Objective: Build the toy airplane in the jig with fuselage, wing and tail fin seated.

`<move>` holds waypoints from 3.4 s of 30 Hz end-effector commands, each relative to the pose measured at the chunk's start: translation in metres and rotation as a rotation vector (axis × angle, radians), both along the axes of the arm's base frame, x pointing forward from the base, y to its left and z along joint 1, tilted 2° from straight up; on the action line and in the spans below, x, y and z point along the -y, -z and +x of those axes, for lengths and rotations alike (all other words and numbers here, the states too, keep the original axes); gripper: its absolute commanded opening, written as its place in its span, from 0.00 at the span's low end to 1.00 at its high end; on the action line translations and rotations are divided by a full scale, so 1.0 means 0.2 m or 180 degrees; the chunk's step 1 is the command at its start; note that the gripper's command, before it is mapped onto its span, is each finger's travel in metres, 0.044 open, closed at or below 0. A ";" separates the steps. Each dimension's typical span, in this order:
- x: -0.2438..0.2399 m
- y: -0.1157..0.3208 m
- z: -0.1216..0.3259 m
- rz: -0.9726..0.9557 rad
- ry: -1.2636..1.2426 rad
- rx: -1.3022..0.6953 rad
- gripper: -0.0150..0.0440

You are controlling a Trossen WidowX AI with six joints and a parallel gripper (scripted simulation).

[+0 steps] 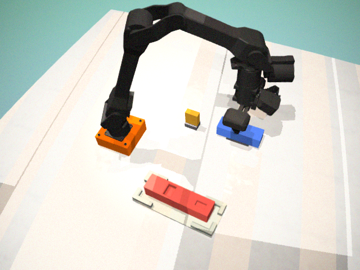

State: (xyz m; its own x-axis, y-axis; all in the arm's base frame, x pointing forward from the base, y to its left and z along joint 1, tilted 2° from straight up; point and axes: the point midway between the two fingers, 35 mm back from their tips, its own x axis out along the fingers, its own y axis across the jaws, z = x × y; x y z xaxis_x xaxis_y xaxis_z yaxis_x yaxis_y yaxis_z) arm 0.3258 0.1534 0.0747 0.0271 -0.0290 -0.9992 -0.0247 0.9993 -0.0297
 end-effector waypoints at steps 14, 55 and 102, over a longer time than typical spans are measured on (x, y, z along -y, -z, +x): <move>0.00 0.14 0.00 0.0004 0.0014 -0.0009 1.00; -0.01 0.24 0.03 0.0075 0.0067 0.0087 0.25; 0.01 -0.35 -0.01 0.0002 -0.0059 -0.0011 0.25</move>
State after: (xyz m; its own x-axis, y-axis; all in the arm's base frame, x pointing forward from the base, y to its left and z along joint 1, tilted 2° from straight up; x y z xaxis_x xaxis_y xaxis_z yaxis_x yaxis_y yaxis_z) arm 0.3232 0.1554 0.1418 0.0204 -0.0238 -0.9995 -0.0256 0.9994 -0.0243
